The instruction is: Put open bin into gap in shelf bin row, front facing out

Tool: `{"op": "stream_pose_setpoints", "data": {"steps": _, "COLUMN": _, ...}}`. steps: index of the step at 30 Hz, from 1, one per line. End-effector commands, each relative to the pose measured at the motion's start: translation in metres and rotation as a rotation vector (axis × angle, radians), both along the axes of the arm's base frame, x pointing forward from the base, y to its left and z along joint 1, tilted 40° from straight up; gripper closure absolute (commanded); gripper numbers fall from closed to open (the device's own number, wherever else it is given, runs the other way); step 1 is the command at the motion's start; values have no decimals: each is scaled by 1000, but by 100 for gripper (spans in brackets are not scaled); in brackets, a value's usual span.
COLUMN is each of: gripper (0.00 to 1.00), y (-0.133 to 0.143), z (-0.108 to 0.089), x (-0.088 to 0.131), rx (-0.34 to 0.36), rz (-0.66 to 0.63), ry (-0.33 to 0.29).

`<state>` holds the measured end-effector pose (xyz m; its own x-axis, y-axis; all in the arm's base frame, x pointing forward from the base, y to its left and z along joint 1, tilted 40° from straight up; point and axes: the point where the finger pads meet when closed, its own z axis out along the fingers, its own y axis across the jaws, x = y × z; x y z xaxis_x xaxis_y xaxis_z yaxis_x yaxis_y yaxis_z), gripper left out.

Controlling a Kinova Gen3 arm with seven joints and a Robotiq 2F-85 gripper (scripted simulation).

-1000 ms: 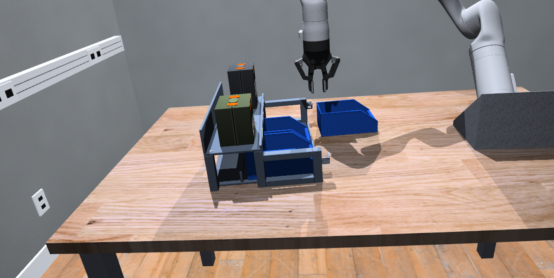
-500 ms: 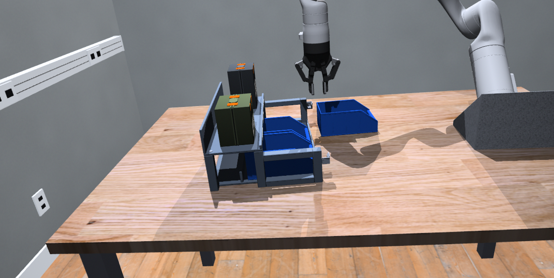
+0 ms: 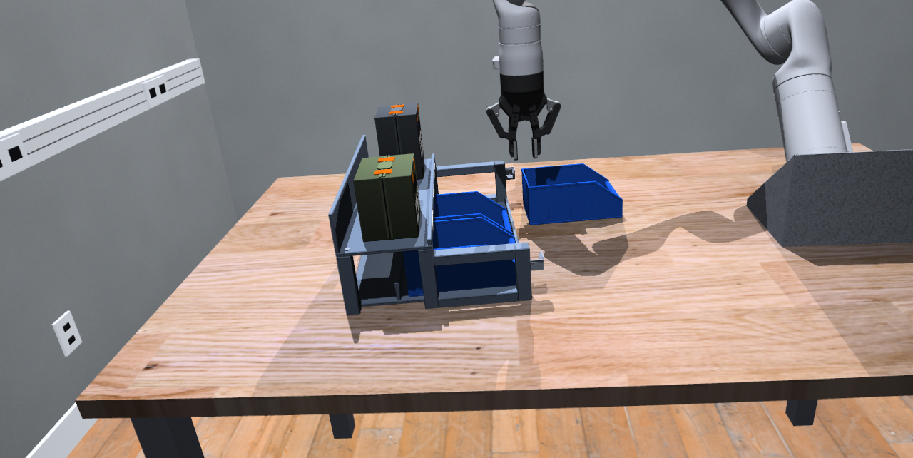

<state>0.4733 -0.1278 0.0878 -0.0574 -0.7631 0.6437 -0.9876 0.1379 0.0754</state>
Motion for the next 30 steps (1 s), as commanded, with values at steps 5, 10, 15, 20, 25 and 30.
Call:
{"op": "stream_pose_setpoints", "data": {"steps": 5, "gripper": 61, "y": -4, "z": -5, "x": 0, "rx": 0, "rz": 1, "ry": -2}}
{"op": "stream_pose_setpoints", "data": {"steps": 10, "gripper": 61, "y": -4, "z": -5, "x": 0, "rx": 0, "rz": 1, "ry": -2}}
{"op": "stream_pose_setpoints", "data": {"steps": 15, "gripper": 61, "y": -5, "z": -7, "x": -1, "rx": 0, "rz": 1, "ry": -2}}
{"op": "stream_pose_setpoints", "data": {"steps": 20, "gripper": 61, "y": -10, "z": -13, "x": -2, "rx": 0, "rz": 1, "ry": -2}}
{"op": "stream_pose_setpoints", "data": {"steps": 25, "gripper": 61, "y": -10, "z": -13, "x": -2, "rx": 0, "rz": 1, "ry": -2}}
{"op": "stream_pose_setpoints", "data": {"steps": 30, "gripper": 61, "y": -10, "z": -13, "x": -2, "rx": 0, "rz": 1, "ry": -2}}
